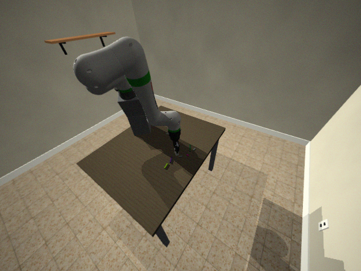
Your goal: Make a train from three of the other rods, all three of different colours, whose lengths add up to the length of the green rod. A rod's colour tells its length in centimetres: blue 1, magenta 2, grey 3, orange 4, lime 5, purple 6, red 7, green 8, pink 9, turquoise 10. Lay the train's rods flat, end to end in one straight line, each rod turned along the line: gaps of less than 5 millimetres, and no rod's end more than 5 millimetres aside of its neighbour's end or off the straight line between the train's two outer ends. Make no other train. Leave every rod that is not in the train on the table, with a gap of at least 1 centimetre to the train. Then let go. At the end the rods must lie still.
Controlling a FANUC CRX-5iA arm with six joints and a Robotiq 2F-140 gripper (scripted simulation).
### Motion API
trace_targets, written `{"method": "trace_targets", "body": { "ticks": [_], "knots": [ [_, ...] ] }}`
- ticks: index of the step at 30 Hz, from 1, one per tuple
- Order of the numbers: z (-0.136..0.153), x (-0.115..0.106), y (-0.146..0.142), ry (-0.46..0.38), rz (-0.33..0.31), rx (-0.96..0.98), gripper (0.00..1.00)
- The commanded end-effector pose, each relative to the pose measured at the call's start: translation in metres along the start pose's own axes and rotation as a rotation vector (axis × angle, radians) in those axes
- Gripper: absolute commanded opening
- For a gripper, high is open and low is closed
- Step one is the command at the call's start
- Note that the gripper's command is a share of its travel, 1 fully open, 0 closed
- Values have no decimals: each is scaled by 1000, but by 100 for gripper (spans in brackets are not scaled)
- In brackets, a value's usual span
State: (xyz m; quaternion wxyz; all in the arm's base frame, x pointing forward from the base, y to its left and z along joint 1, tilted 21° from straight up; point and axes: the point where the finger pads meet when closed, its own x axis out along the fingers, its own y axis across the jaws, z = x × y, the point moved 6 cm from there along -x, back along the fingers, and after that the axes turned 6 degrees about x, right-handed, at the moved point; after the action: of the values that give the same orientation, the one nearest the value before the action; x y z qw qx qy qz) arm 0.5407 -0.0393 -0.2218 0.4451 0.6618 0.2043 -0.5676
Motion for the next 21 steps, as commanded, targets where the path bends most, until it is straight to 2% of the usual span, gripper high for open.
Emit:
{"method": "trace_targets", "body": {
  "ticks": [1,13,21],
  "knots": [
    [0,0,0,0,0,0,15],
    [0,-2,0,0,0,0,15],
    [0,-31,0,0,0,0,15]
  ]
}}
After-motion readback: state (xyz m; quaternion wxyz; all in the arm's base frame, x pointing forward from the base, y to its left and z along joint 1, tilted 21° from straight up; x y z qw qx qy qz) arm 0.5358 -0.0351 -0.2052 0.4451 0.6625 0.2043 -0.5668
